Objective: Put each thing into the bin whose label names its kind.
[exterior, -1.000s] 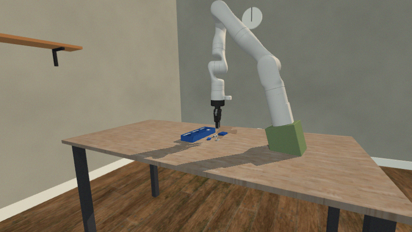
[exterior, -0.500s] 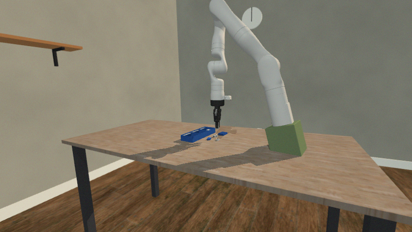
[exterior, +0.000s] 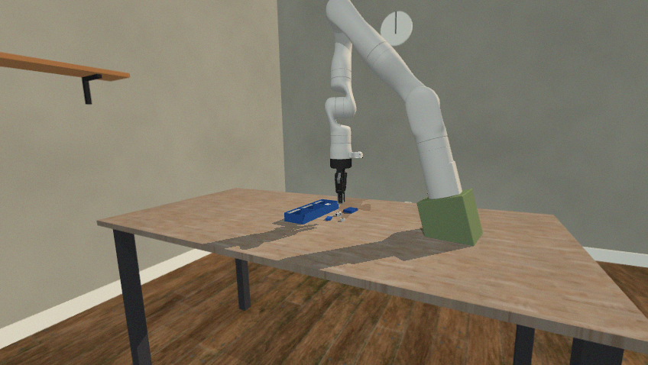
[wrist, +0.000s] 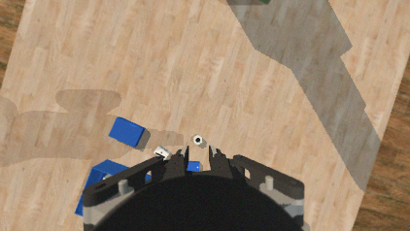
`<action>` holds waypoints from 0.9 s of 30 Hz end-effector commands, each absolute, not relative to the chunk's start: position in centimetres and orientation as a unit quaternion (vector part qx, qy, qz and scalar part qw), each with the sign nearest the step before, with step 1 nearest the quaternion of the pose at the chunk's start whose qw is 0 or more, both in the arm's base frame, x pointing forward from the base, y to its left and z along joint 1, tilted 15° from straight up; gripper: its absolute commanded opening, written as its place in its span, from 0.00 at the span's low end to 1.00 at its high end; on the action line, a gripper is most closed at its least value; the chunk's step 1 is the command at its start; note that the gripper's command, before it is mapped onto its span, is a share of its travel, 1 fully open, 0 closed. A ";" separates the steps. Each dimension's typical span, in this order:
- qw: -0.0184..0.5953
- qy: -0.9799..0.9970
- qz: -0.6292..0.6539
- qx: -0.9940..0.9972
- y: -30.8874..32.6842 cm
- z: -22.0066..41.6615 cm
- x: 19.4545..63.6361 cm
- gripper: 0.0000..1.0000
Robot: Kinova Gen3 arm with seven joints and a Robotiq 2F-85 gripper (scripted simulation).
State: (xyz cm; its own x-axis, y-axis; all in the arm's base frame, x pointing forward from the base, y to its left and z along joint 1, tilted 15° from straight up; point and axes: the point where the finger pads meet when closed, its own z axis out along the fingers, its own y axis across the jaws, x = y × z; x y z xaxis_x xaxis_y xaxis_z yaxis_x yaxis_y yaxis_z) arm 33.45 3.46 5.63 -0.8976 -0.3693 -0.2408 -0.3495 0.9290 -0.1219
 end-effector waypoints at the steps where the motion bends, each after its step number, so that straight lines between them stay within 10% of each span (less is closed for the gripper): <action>1: 0.130 0.973 -0.039 -0.186 3.5 5.0 33.8 0.31; 27: 0.127 0.974 -0.038 -0.184 2.5 0.6 34.2 0.31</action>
State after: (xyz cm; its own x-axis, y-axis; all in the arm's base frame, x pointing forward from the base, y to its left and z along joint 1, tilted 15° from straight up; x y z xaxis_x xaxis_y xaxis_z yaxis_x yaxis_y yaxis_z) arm 34.35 2.65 0.69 -0.8956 -0.3763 -0.2372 -0.3570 0.9262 -0.1214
